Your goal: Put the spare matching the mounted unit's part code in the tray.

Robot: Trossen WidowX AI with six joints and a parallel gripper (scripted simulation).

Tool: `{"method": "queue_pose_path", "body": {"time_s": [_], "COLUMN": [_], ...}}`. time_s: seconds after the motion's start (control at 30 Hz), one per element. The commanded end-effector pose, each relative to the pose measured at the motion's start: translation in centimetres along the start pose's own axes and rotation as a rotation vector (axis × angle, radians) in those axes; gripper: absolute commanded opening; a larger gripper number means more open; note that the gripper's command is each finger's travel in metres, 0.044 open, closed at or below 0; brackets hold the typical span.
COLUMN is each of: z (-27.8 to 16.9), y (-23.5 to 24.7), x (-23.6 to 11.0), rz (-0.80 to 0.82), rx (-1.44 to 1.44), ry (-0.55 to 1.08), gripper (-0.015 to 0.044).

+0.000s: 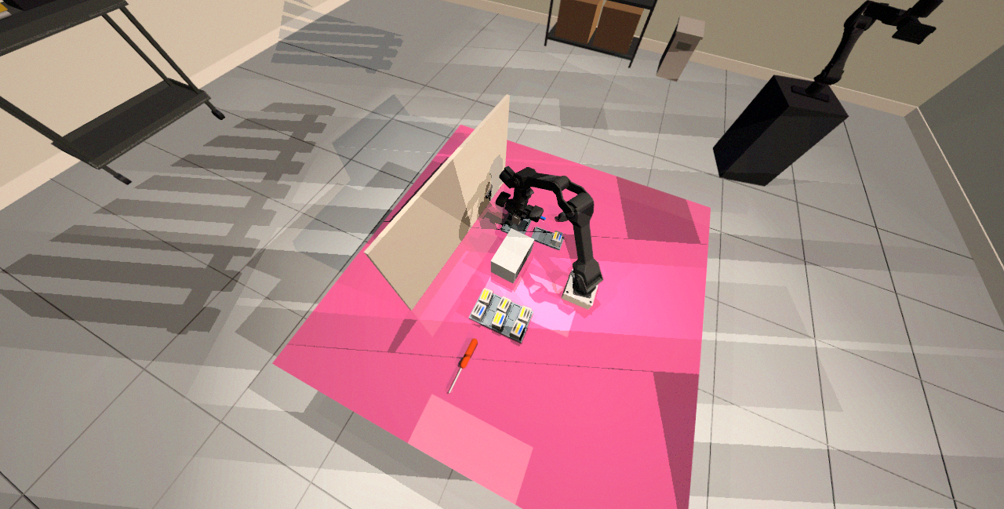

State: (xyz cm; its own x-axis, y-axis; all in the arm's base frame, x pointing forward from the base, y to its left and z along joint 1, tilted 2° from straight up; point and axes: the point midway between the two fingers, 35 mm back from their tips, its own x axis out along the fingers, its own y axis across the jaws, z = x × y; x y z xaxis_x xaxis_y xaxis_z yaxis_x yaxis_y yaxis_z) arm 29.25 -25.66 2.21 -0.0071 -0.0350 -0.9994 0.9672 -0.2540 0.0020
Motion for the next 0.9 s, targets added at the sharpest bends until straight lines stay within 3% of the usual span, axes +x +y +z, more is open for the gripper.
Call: {"method": "queue_pose_path", "body": {"time_s": [0.0,0.53,0.87], "z": [-0.18,-0.29,-0.14], "y": [-0.25,-0.48,-0.3], "x": [0.54,1.51,1.23], "rz": [-0.004,-0.005,-0.001], "rx": [-0.005,-0.005,0.0], "ry": [0.007,0.007,0.001], "gripper": [0.0,0.0,0.0263]}}
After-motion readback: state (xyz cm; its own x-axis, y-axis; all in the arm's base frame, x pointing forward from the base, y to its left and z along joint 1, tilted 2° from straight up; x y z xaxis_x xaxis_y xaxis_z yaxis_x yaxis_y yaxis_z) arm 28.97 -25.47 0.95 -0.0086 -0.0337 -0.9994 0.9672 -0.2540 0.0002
